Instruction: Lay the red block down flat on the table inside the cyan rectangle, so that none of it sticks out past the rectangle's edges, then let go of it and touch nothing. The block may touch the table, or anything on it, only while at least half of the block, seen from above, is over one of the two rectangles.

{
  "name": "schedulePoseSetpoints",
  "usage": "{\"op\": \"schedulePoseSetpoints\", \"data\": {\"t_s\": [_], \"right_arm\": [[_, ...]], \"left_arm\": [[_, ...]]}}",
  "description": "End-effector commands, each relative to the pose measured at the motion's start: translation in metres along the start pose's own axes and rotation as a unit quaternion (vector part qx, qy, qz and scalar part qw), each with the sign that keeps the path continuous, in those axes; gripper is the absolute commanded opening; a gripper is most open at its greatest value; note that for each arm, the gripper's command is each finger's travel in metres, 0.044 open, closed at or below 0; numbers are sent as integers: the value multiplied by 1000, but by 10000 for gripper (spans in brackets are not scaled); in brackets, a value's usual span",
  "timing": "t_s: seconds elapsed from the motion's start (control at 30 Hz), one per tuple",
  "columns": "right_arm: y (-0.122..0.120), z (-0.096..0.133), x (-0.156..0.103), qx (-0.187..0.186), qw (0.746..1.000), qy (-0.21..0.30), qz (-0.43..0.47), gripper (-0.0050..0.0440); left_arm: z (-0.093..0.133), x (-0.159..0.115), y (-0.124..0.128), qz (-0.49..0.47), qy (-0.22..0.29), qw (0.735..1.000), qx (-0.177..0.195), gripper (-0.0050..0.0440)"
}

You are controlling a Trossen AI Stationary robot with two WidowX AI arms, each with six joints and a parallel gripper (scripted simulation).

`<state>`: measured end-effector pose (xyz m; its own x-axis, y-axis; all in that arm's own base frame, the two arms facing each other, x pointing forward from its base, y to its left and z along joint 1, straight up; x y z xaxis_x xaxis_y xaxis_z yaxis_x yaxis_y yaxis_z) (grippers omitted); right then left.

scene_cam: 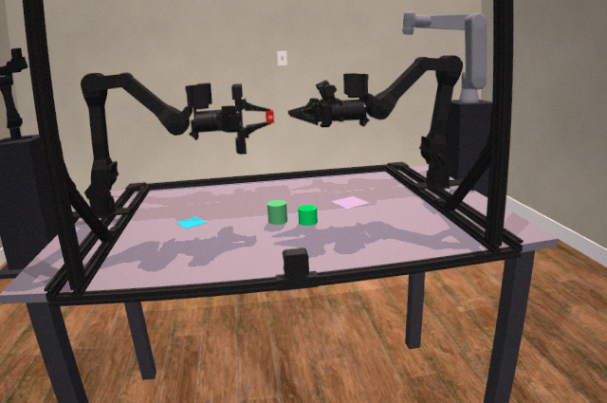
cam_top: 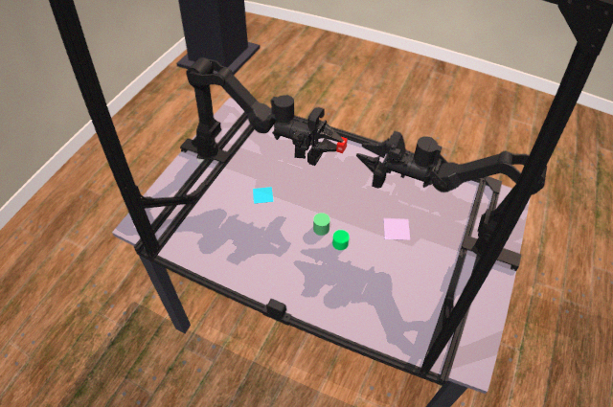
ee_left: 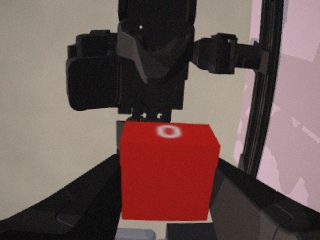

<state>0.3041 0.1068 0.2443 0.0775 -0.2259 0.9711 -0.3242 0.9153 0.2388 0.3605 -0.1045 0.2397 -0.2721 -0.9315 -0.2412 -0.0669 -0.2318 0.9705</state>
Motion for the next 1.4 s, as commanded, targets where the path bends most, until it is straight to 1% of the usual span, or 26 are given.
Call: {"op": "schedulePoseSetpoints", "data": {"t_s": [0.0, 0.07, 0.13, 0.2, 0.4, 0.47, 0.53, 0.73, 0.97, 1.03, 1.37], "right_arm": [[-1, 17, -2, -1, 1000, 1, -2, 201], [-1, 24, -3, -1, 1000, 1, -2, 201], [-1, 25, -3, -1, 1000, 1, -2, 201], [-2, 26, -2, -3, 1000, 0, -2, 249], [-10, 32, 10, -20, 1000, -7, -1, 393], [-10, 32, 10, -20, 1000, -7, -1, 393], [-13, 34, 14, -26, 1000, -9, -1, 440], [-21, 42, 26, -44, 999, -17, -1, 440], [-29, 52, 39, -65, 998, -25, -1, 440], [-29, 52, 39, -65, 998, -25, -1, 440], [-39, 68, 57, -95, 995, -38, 0, 440]], "left_arm": [[0, 0, 0, 0, 0, 1000, 0, 0], [0, 0, 0, 0, 0, 1000, 0, 0], [0, 0, 0, 0, 0, 1000, 0, 0], [-1, 1, -2, 0, -2, 1000, -9, 0], [-7, 4, -17, 0, -23, 995, -93, 0], [-7, 4, -17, 0, -23, 995, -93, 0], [-9, 5, -22, 0, -30, 992, -122, 0], [-9, 9, -36, 0, -51, 977, -207, 0], [-6, 13, -51, 0, -75, 950, -304, 0], [-6, 13, -51, 0, -75, 950, -304, 0], [8, 16, -66, 0, -108, 893, -436, 0]]}}
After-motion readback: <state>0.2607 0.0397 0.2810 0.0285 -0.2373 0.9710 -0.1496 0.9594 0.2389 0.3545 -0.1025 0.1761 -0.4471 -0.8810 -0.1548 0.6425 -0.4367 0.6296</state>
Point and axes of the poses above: on each arm, the point midway between the two fingers, 35 mm back from their tips, its own z axis back along the fingers, its own y axis across the jaws, x = y × z, the point moved 9 cm from there along z, back along the fingers, and after that the axes turned 14 degrees about -z, right-handed, at the moved point
